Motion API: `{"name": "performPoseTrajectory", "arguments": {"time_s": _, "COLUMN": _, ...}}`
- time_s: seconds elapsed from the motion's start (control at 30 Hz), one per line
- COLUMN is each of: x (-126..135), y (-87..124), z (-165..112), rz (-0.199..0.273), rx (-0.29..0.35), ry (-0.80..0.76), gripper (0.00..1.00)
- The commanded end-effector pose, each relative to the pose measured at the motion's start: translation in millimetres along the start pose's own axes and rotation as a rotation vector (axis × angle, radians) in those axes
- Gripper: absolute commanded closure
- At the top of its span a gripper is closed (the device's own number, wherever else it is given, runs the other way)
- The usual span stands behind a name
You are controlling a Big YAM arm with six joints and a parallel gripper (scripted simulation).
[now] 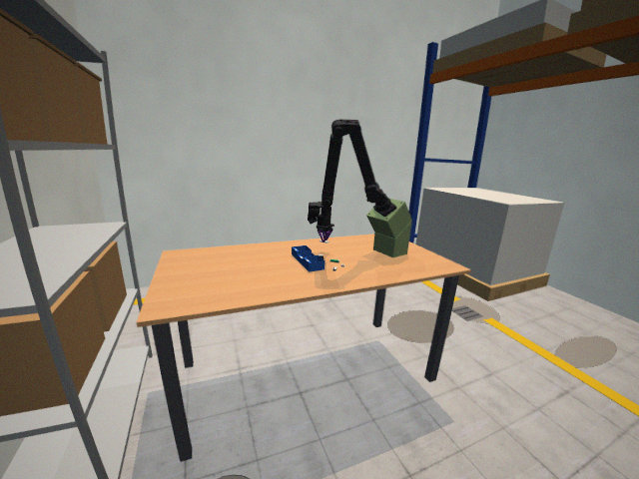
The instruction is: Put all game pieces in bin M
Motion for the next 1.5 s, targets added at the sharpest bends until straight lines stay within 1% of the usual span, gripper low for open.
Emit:
{"name": "performPoseTrajectory", "arguments": {"time_s": 0.0, "x": -6.4, "y": 1.5, "z": 1.4, "rz": -0.005, "rx": -0.004, "ry": -0.005, "gripper": 0.80}}
{"name": "performPoseTrajectory", "arguments": {"time_s": 0.03, "x": -6.3, "y": 1.5, "z": 1.5, "rz": -0.005, "rx": -0.004, "ry": -0.005, "gripper": 0.80}}
{"name": "performPoseTrajectory", "arguments": {"time_s": 0.07, "x": -4.0, "y": 12.2, "z": 0.8, "rz": -0.002, "rx": -0.009, "ry": -0.002, "gripper": 0.80}}
{"name": "performPoseTrajectory", "arguments": {"time_s": 0.1, "x": -3.7, "y": 14.5, "z": -0.1, "rz": -0.002, "rx": -0.008, "ry": -0.003, "gripper": 0.80}}
{"name": "performPoseTrajectory", "arguments": {"time_s": 0.2, "x": -3.2, "y": 15.1, "z": 1.1, "rz": -0.003, "rx": -0.010, "ry": -0.002, "gripper": 0.80}}
{"name": "performPoseTrajectory", "arguments": {"time_s": 0.23, "x": 0.2, "y": 10.5, "z": 1.9, "rz": 0.001, "rx": -0.007, "ry": -0.001, "gripper": 0.80}}
{"name": "performPoseTrajectory", "arguments": {"time_s": 0.3, "x": 0.2, "y": 10.5, "z": 1.9, "rz": 0.001, "rx": -0.007, "ry": -0.001, "gripper": 0.80}}
{"name": "performPoseTrajectory", "arguments": {"time_s": 0.33, "x": 11.1, "y": 12.4, "z": -1.8, "rz": 0.004, "rx": -0.003, "ry": 0.000, "gripper": 0.80}}
{"name": "performPoseTrajectory", "arguments": {"time_s": 0.43, "x": 32.2, "y": 13.3, "z": -0.1, "rz": 0.010, "rx": -0.013, "ry": 0.004, "gripper": 0.80}}
{"name": "performPoseTrajectory", "arguments": {"time_s": 0.8, "x": 99.1, "y": 15.0, "z": -14.4, "rz": 0.018, "rx": -0.015, "ry": 0.002, "gripper": 0.80}}
{"name": "performPoseTrajectory", "arguments": {"time_s": 0.87, "x": 99.1, "y": 15.0, "z": -14.4, "rz": 0.018, "rx": -0.015, "ry": 0.002, "gripper": 0.80}}
{"name": "performPoseTrajectory", "arguments": {"time_s": 0.9, "x": 98.8, "y": 6.6, "z": -20.1, "rz": -0.002, "rx": 0.010, "ry": -0.006, "gripper": 0.80}}
{"name": "performPoseTrajectory", "arguments": {"time_s": 1.0, "x": 123.5, "y": 15.9, "z": -19.6, "rz": 0.021, "rx": -0.015, "ry": 0.001, "gripper": 0.80}}
{"name": "performPoseTrajectory", "arguments": {"time_s": 1.1, "x": 141.9, "y": 16.6, "z": -23.5, "rz": 0.023, "rx": -0.016, "ry": 0.000, "gripper": 0.80}}
{"name": "performPoseTrajectory", "arguments": {"time_s": 1.13, "x": 147.9, "y": 16.6, "z": -24.8, "rz": 0.023, "rx": -0.015, "ry": 0.000, "gripper": 0.80}}
{"name": "performPoseTrajectory", "arguments": {"time_s": 1.2, "x": 156.0, "y": 10.8, "z": -30.0, "rz": 0.009, "rx": -0.001, "ry": -0.004, "gripper": 0.80}}
{"name": "performPoseTrajectory", "arguments": {"time_s": 1.3, "x": 171.3, "y": 9.1, "z": -34.3, "rz": 0.005, "rx": 0.003, "ry": -0.005, "gripper": 0.80}}
{"name": "performPoseTrajectory", "arguments": {"time_s": 1.37, "x": 182.3, "y": 7.7, "z": -37.5, "rz": 0.002, "rx": 0.006, "ry": -0.106, "gripper": 0.80}}
{"name": "performPoseTrajectory", "arguments": {"time_s": 1.43, "x": 182.3, "y": 7.7, "z": -37.5, "rz": 0.002, "rx": 0.006, "ry": -0.106, "gripper": 0.80}}
{"name": "performPoseTrajectory", "arguments": {"time_s": 1.47, "x": 188.4, "y": 7.8, "z": -38.8, "rz": 0.002, "rx": 0.006, "ry": -0.156, "gripper": 0.80}}
Point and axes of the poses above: the point where the finger pads meet when closed, its own y axis back along the fingers, its own x axis across the jaws, z = x × y, the point moved 6 cm from there along y, back along the fingers, and after that the axes turned 5 degrees about y, right-handed, at the moved point
